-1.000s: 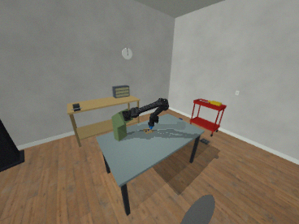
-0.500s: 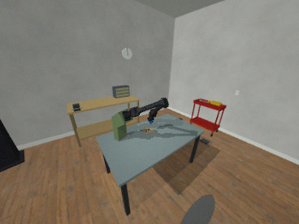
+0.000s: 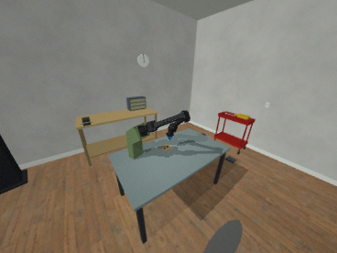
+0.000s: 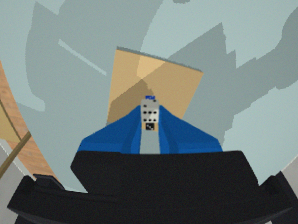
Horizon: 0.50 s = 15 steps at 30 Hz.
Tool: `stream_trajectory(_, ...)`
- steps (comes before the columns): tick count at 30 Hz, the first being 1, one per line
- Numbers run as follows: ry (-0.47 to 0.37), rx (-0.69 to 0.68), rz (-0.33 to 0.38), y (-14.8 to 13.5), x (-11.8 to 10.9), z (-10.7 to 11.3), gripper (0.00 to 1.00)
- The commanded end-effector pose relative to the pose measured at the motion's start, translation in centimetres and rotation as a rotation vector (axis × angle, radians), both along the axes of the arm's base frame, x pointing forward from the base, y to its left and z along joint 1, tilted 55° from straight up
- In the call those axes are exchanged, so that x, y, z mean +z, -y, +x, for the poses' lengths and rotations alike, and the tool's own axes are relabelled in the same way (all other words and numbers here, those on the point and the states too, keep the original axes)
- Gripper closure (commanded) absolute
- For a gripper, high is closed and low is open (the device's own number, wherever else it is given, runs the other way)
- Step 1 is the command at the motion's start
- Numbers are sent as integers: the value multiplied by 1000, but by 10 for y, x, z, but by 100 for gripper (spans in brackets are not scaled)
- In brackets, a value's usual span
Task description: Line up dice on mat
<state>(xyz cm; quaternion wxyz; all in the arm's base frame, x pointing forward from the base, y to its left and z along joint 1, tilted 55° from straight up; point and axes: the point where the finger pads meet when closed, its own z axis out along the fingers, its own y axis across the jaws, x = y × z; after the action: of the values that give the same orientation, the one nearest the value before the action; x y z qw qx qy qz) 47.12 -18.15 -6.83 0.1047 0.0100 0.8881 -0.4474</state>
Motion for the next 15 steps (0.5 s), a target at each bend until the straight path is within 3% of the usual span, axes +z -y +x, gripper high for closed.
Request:
stream_trajectory(1, 7, -7, -1, 11, -3, 4, 89)
stream_trajectory(15, 4, -7, -1, 52, -33, 11, 89)
